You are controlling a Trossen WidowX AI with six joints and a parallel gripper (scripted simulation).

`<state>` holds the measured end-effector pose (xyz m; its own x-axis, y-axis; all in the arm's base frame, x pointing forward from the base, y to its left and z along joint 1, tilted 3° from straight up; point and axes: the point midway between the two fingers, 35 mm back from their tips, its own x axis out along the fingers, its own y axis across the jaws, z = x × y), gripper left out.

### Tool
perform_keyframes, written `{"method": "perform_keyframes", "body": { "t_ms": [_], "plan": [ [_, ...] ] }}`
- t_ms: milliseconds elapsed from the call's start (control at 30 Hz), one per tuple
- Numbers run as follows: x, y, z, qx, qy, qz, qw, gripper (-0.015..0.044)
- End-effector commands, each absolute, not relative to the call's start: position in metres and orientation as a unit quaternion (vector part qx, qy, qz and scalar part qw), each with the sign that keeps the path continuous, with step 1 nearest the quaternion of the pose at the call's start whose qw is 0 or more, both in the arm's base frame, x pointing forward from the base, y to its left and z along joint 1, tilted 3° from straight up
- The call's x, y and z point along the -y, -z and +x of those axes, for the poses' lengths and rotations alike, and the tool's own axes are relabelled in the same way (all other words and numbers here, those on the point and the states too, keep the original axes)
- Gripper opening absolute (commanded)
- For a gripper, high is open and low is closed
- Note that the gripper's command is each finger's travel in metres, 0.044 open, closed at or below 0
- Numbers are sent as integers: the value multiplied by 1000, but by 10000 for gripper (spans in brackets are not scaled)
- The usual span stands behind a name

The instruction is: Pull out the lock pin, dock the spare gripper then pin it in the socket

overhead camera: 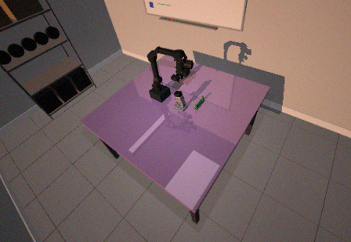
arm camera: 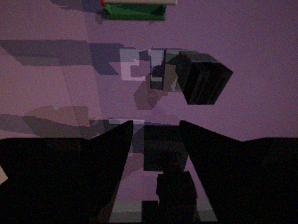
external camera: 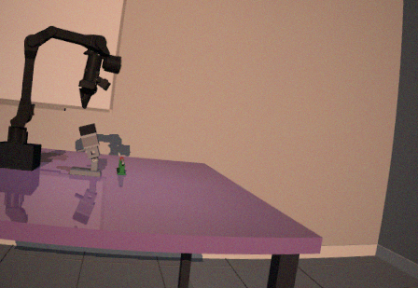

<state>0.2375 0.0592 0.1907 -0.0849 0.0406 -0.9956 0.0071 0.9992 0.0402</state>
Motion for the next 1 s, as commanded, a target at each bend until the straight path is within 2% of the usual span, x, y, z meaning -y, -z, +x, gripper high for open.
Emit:
{"method": "perform_keyframes", "body": {
  "t_ms": [0, 200, 367, 567, 967],
  "plan": [
    [-90, -195, 228, -735, -9, 22, 677, 180],
    [-90, -192, 235, -733, -30, -3, 679, 180],
    [-92, -172, 288, -702, -174, -191, 664, 180],
    [-92, -140, 346, -633, -324, -395, 582, 180],
    [-91, -104, 396, -543, -440, -550, 456, 180]
  ]
}}
